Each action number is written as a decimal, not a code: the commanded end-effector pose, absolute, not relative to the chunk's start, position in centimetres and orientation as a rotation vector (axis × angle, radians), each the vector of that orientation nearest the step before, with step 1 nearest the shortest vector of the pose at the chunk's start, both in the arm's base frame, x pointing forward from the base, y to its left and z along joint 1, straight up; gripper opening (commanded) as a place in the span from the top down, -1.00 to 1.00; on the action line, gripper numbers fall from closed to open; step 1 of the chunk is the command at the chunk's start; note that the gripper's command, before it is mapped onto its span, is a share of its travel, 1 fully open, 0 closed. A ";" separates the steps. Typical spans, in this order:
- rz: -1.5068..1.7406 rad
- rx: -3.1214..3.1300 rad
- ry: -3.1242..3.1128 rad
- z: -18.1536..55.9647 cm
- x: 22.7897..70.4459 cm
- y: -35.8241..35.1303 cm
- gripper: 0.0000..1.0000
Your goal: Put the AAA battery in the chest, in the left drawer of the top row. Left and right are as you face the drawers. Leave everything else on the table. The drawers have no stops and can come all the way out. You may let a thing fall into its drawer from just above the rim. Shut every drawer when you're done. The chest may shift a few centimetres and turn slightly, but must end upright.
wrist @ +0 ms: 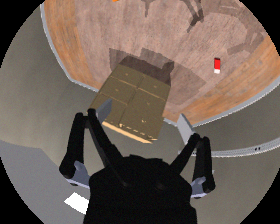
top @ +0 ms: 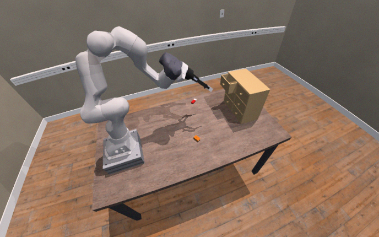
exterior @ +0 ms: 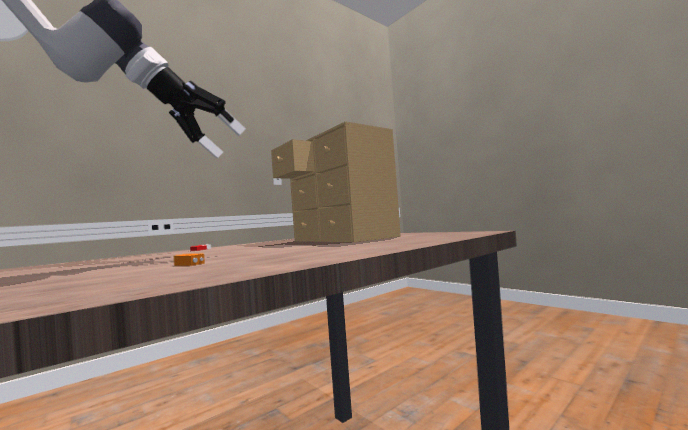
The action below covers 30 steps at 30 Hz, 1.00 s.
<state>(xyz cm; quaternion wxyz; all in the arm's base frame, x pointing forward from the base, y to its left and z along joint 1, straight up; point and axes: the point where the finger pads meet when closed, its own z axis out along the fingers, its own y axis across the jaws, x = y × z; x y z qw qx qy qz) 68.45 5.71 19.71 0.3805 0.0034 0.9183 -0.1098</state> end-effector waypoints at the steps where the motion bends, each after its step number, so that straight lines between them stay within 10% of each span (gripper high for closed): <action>1: -0.173 0.136 2.121 20.1 69.6 7.7 -1.00; 22: -0.134 0.187 1.913 19.4 70.3 7.5 -1.00; 23: -0.134 0.187 1.913 19.4 70.3 7.5 0.80; 30: -0.134 0.187 1.913 19.4 70.3 7.5 0.80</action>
